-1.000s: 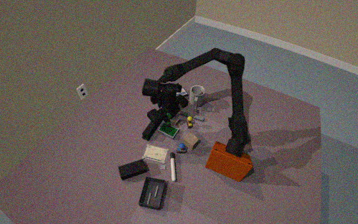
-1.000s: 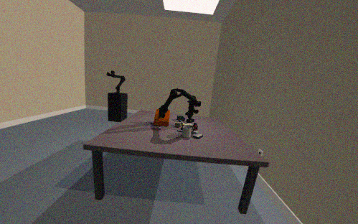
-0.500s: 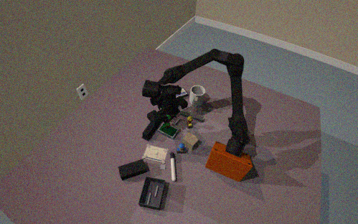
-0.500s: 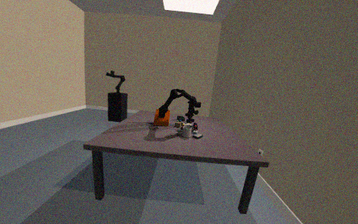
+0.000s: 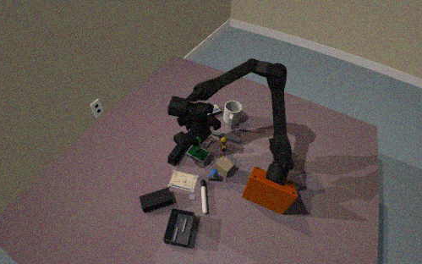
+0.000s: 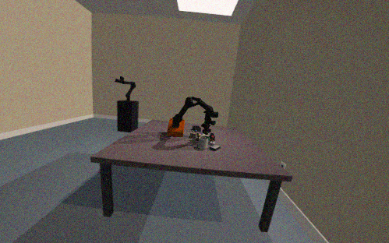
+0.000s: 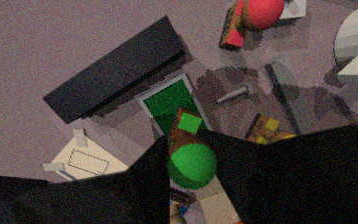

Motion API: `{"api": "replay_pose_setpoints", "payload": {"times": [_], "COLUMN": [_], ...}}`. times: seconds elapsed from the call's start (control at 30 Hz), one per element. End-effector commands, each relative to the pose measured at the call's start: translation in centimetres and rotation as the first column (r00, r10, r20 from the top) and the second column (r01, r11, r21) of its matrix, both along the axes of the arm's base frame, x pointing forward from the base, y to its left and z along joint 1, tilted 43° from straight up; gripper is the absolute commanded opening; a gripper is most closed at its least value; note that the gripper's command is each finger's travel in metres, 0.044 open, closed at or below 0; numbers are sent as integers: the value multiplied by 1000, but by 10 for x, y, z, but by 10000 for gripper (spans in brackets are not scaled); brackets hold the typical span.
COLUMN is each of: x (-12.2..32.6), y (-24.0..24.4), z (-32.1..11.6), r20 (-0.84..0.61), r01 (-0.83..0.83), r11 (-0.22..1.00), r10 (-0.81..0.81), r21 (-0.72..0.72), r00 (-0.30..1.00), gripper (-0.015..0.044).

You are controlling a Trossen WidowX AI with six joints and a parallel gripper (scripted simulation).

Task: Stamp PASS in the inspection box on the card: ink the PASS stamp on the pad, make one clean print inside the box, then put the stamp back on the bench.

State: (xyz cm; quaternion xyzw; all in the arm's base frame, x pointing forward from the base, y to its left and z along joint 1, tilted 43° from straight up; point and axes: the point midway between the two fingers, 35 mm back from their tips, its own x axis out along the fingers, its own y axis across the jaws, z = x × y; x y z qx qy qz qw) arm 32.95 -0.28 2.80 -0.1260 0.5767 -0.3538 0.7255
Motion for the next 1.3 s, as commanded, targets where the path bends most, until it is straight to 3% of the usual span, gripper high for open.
{"api": "replay_pose_setpoints", "payload": {"times": [0.0, 1.27], "x": [-1, -1], "y": [-3, -21], "z": [-3, -20], "r20": [-6, -3], "r01": [0, 2], "r11": [1000, 1000], "r10": [0, -3], "r21": [-4, -6], "r00": [1000, 1000], "gripper": [0, 0]}}
